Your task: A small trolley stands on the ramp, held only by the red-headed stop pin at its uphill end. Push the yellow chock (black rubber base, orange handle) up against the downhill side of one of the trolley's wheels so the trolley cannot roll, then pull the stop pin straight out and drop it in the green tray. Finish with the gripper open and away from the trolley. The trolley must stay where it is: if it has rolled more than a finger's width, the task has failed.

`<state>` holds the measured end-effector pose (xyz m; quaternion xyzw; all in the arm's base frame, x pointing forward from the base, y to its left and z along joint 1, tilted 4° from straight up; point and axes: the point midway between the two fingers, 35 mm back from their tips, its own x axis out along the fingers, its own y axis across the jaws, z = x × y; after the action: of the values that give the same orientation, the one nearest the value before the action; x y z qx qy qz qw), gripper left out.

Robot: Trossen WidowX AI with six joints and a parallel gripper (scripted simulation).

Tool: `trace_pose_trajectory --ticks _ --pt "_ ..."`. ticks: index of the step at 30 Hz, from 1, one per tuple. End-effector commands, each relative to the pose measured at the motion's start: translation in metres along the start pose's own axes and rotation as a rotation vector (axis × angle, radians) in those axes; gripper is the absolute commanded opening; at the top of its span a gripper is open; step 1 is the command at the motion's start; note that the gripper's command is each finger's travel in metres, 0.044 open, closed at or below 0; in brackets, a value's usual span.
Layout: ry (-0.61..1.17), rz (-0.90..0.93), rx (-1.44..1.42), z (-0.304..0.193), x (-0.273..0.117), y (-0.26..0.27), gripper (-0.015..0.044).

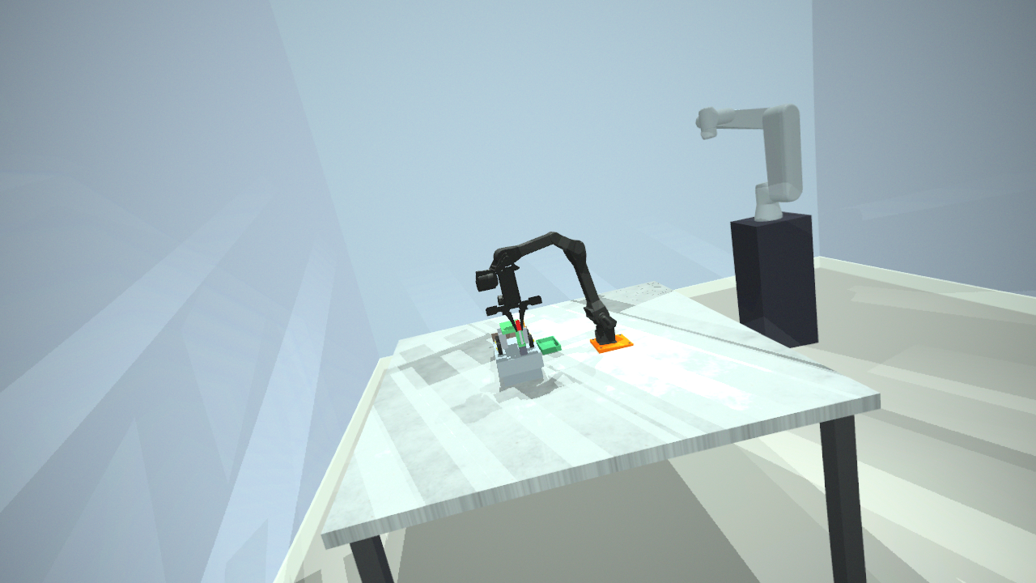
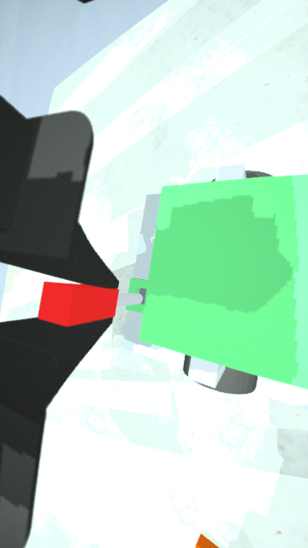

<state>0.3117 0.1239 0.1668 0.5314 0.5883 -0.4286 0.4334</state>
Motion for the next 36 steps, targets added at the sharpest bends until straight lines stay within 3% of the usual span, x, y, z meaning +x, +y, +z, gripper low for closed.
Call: trace_pose_trajectory --ticks 1,36 --pt "0.006 0.004 -0.005 -0.002 -0.004 0.001 0.0" --pt "0.009 0.004 -0.005 -0.035 -0.008 -0.004 0.0"
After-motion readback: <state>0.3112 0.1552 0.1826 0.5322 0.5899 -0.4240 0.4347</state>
